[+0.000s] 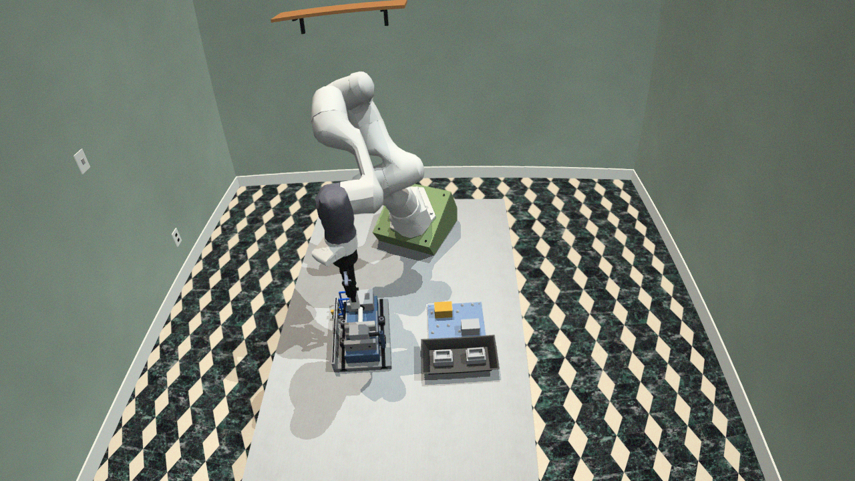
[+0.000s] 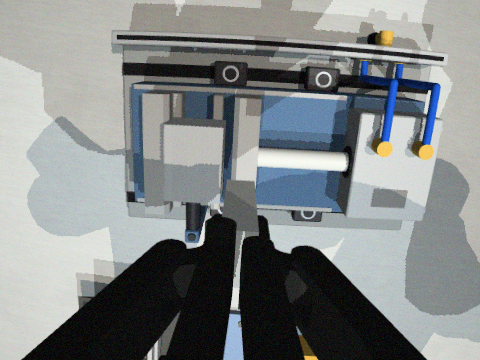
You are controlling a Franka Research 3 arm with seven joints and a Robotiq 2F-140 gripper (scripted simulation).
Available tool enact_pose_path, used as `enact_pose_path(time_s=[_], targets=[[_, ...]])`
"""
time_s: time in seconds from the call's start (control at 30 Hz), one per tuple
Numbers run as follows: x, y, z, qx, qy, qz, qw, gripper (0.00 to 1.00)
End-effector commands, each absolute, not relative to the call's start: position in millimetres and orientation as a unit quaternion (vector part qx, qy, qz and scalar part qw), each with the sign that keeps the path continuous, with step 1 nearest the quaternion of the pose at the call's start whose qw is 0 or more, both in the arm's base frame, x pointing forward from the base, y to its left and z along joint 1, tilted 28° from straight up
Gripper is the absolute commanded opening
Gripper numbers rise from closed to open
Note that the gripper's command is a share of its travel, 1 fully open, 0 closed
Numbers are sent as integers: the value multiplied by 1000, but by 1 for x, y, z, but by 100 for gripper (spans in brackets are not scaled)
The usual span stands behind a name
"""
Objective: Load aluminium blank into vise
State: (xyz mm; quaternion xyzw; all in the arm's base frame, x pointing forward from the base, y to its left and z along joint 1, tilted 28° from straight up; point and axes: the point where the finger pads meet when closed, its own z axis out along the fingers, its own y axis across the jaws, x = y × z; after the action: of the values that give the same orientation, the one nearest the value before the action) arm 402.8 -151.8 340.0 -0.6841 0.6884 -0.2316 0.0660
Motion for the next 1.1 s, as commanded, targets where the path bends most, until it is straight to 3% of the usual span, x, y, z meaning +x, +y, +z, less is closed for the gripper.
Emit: enact_pose_path(time_s=[0.0, 1.07], targets=[[401, -153, 340, -686, 687, -231, 64, 0], [404, -155, 333, -686, 687, -231, 64, 0]])
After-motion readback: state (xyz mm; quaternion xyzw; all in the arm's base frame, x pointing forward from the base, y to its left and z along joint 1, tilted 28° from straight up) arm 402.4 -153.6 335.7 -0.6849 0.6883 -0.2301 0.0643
